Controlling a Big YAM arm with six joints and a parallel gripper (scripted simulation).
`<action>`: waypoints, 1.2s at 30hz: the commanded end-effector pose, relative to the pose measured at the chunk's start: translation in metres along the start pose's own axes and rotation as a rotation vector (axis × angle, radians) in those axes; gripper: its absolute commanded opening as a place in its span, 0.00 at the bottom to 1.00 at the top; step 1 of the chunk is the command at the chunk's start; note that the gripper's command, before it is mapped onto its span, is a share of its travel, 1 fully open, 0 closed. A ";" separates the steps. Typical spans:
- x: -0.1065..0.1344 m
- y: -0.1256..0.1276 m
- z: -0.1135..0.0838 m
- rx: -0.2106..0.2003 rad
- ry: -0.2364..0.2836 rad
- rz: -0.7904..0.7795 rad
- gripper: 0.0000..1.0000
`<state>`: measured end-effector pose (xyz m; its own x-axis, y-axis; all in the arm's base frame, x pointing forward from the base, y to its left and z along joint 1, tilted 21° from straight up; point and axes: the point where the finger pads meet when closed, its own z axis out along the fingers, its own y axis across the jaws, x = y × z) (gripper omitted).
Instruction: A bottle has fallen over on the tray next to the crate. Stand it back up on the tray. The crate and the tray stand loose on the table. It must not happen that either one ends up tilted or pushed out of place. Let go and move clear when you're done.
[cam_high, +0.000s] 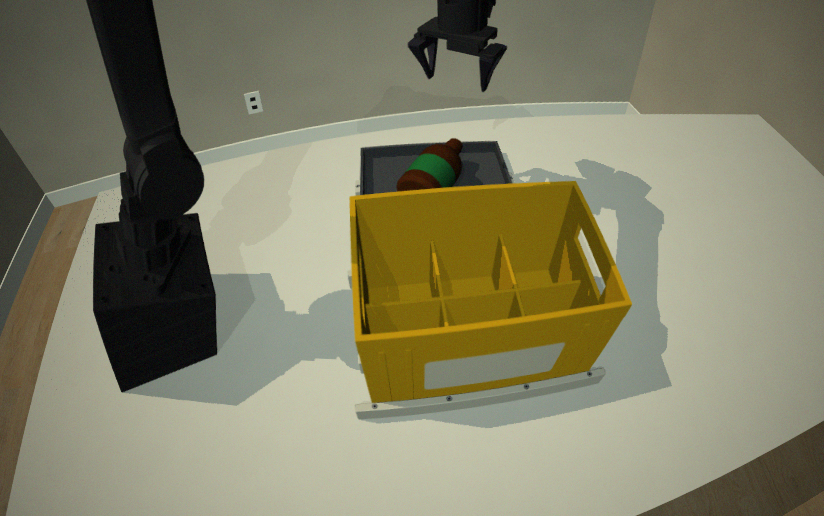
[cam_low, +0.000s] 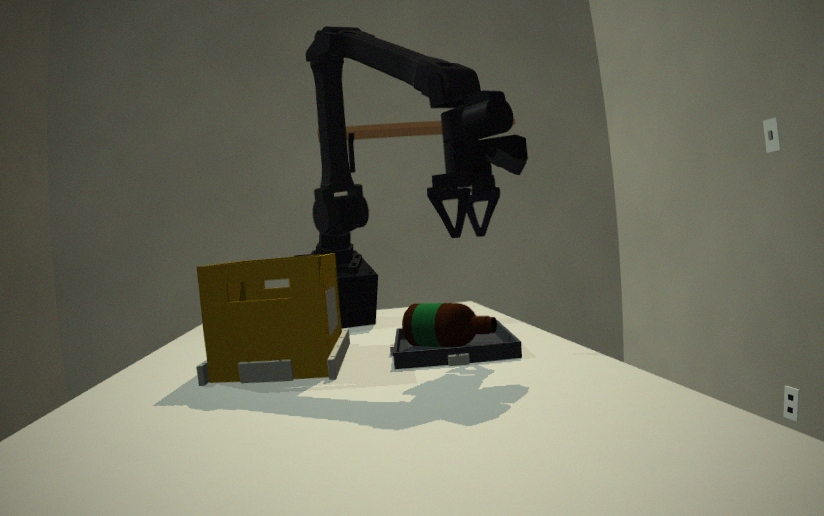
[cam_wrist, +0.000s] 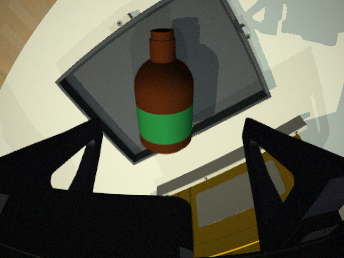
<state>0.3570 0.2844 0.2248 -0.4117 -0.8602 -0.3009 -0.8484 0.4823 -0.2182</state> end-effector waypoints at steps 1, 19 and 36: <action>-0.017 0.009 -0.009 -0.013 -0.016 -0.024 0.00; -0.016 0.004 -0.016 -0.002 -0.030 -0.014 0.00; -0.016 0.004 -0.016 -0.002 -0.030 -0.014 0.00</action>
<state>0.3509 0.2908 0.2231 -0.3970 -0.8687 -0.2961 -0.8590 0.4653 -0.2135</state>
